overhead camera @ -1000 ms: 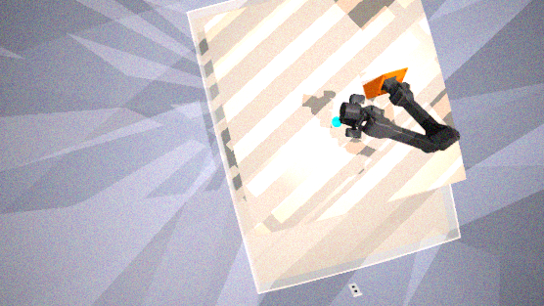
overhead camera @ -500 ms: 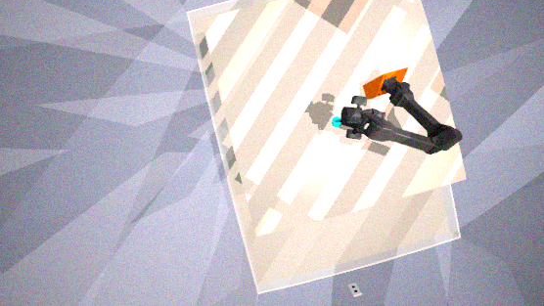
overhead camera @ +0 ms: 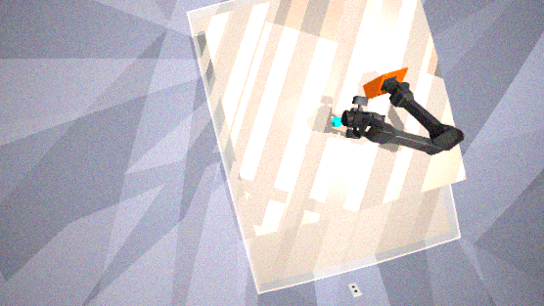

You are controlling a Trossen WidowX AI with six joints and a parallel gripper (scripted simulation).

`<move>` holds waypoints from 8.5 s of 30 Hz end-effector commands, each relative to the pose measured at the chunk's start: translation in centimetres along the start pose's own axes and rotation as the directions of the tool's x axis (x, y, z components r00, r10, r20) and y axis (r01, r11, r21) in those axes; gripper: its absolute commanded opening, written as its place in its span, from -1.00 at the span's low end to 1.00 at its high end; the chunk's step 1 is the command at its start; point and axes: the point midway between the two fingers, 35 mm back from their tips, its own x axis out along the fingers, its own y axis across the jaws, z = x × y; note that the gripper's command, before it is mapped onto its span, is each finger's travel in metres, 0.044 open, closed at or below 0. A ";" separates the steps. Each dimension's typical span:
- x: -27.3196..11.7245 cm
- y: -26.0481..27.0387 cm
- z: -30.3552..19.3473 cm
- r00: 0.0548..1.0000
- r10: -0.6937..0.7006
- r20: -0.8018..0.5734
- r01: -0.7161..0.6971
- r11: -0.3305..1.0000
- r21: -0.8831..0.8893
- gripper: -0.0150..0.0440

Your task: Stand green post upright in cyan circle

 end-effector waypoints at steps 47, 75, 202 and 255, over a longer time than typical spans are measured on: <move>2.4 -1.9 -1.2 0.948 -0.283 0.148 0.287 0.958 -0.006 -0.42; 3.0 -2.5 -1.1 0.881 -0.382 0.278 0.393 0.919 0.017 -0.42; 1.8 -0.7 -0.8 0.416 -0.262 0.871 0.273 0.949 0.155 -0.42; 0.1 0.8 -2.1 0.194 -0.067 0.979 -0.027 0.997 0.074 -0.42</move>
